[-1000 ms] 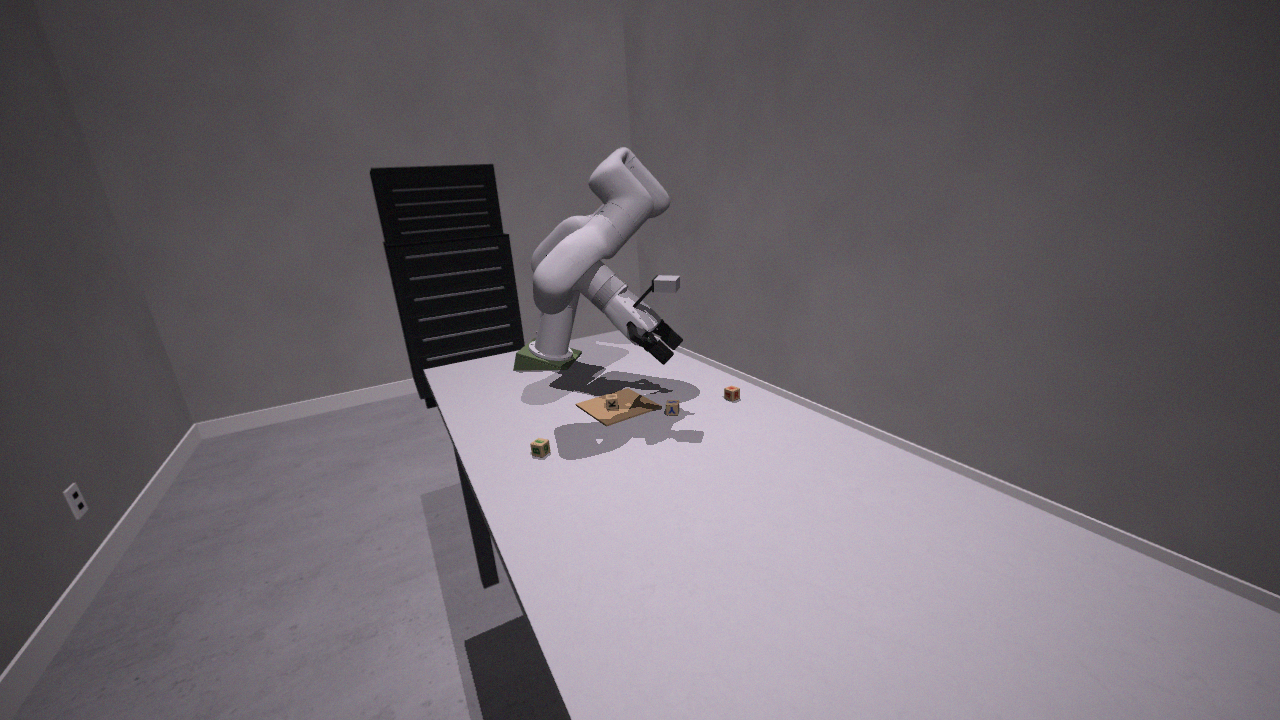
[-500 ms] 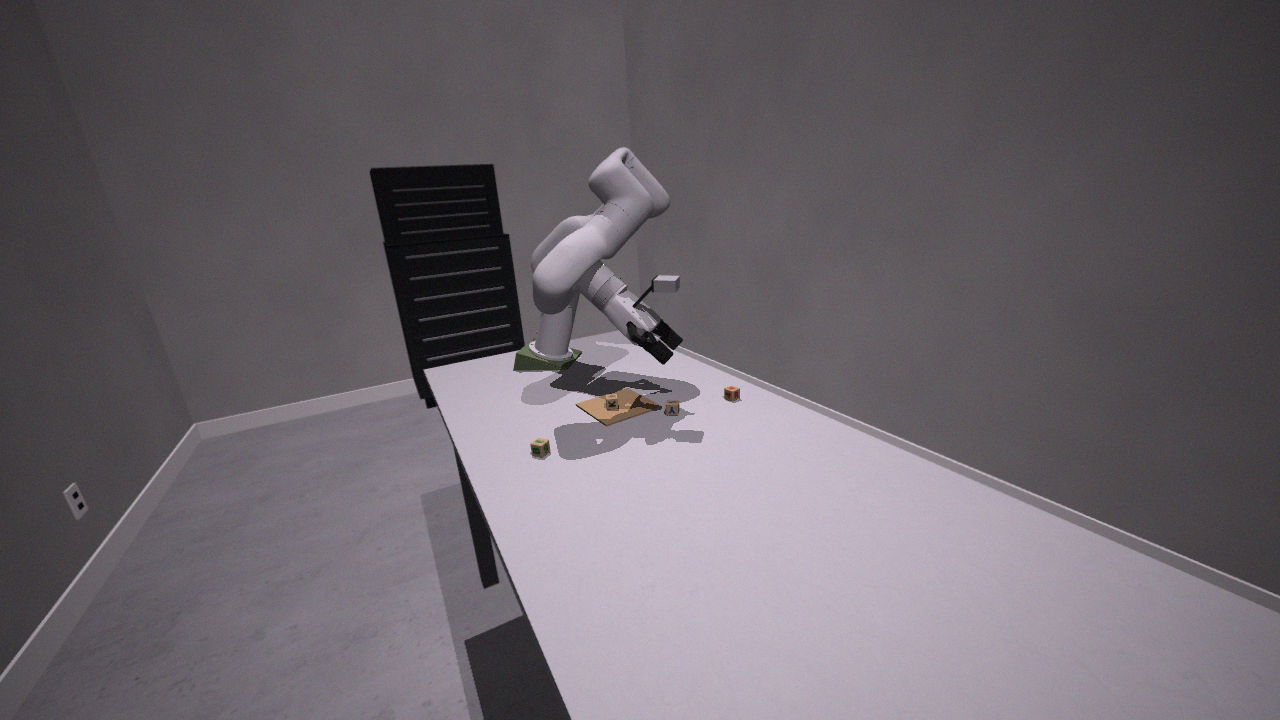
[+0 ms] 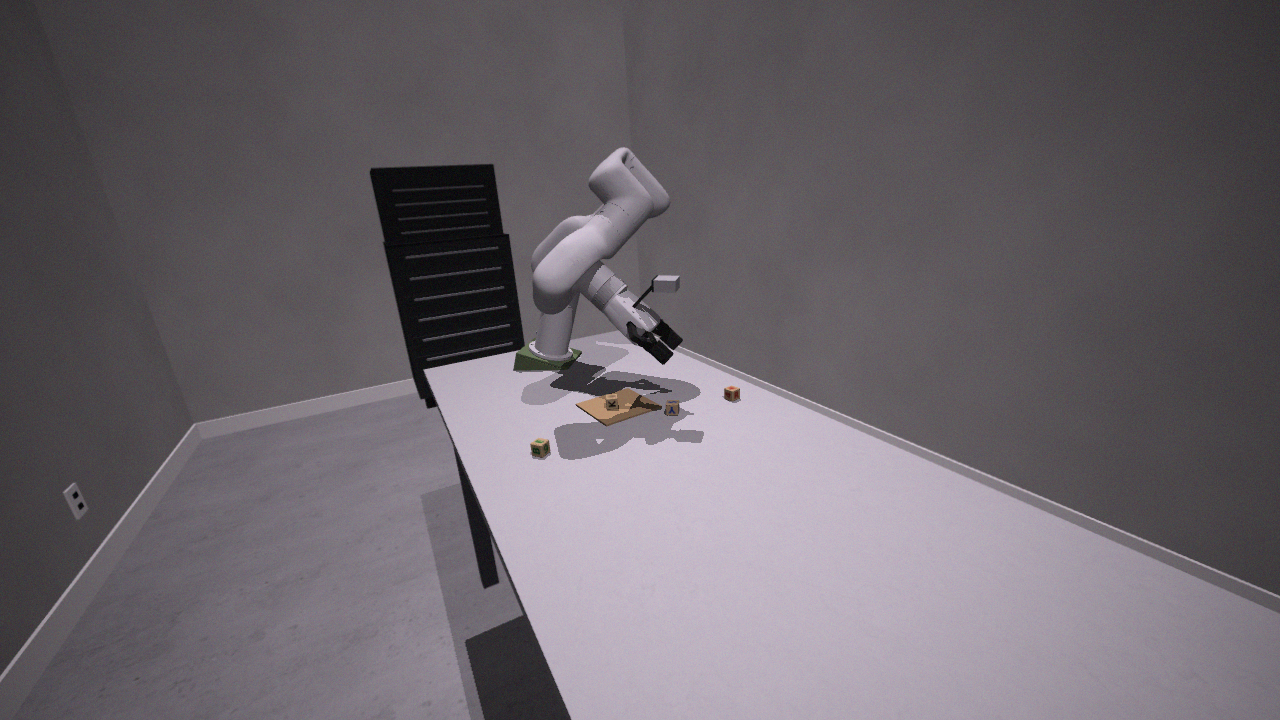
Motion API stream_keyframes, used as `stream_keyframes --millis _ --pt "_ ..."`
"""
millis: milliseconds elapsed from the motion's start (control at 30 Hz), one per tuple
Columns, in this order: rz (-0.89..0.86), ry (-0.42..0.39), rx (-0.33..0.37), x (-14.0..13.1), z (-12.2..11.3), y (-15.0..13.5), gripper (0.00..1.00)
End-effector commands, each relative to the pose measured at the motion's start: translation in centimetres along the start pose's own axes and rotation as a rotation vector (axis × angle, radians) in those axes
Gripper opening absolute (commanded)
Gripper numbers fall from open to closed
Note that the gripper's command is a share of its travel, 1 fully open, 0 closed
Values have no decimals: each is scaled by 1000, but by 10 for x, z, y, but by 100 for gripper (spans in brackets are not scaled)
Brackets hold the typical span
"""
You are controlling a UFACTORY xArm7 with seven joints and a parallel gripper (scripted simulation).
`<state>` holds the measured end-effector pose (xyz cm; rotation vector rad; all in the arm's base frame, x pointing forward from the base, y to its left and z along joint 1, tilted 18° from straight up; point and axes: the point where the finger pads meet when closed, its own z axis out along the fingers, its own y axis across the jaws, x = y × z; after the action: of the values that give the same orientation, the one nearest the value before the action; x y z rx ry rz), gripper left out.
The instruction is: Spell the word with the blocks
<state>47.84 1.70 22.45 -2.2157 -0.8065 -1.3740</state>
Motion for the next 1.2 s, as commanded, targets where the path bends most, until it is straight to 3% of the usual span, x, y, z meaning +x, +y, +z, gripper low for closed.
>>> stream_keyframes --millis 0,867,1167 --pt "-2 2 -2 1 -1 1 100" --pt "-19 -6 -20 3 1 4 100" --pt "-133 -55 -154 20 15 26 100"
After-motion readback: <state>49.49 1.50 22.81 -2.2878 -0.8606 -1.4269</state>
